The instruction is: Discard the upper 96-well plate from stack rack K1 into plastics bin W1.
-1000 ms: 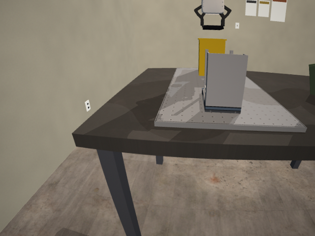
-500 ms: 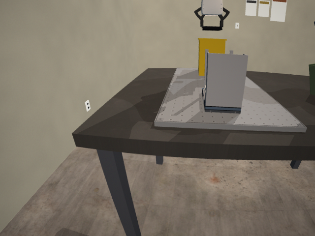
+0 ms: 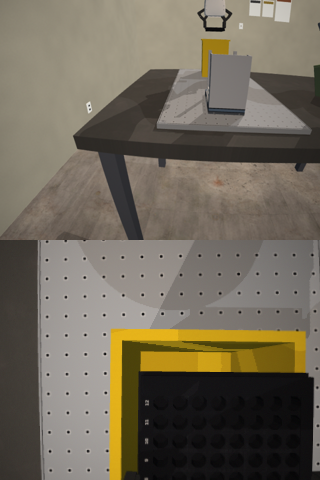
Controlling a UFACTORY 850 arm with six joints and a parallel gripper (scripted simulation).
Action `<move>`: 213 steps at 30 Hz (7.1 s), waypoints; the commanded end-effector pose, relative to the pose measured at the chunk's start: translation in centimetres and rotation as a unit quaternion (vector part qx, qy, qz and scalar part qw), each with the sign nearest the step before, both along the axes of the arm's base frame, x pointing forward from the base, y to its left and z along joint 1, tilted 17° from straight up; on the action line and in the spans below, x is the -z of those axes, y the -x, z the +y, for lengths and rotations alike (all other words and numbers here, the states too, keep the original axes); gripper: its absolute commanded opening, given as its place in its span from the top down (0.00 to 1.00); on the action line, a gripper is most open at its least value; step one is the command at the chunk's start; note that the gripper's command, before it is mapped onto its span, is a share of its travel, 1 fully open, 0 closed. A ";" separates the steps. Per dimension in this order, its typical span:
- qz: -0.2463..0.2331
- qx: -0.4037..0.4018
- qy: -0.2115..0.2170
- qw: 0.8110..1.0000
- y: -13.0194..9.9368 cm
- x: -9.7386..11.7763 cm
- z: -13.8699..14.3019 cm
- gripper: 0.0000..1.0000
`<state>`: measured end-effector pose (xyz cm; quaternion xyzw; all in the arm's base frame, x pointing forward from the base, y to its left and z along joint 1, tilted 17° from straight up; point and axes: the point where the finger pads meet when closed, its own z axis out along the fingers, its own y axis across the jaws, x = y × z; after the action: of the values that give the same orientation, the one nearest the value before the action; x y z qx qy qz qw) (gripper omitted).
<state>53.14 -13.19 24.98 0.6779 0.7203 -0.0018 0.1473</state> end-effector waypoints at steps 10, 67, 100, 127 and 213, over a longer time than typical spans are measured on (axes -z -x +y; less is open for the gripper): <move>-0.001 0.000 0.000 1.000 -0.1 -0.1 0.0 1.00; -0.001 0.000 0.000 1.000 -1.2 5.1 -1.0 1.00; -0.001 0.000 0.000 1.000 -1.2 5.3 -1.1 1.00; -0.001 0.000 0.000 1.000 -1.3 5.7 -1.2 1.00; -0.001 0.000 0.000 1.000 -0.5 1.9 -0.4 0.00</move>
<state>53.69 -13.65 22.53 0.6779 0.7202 -0.0018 0.1476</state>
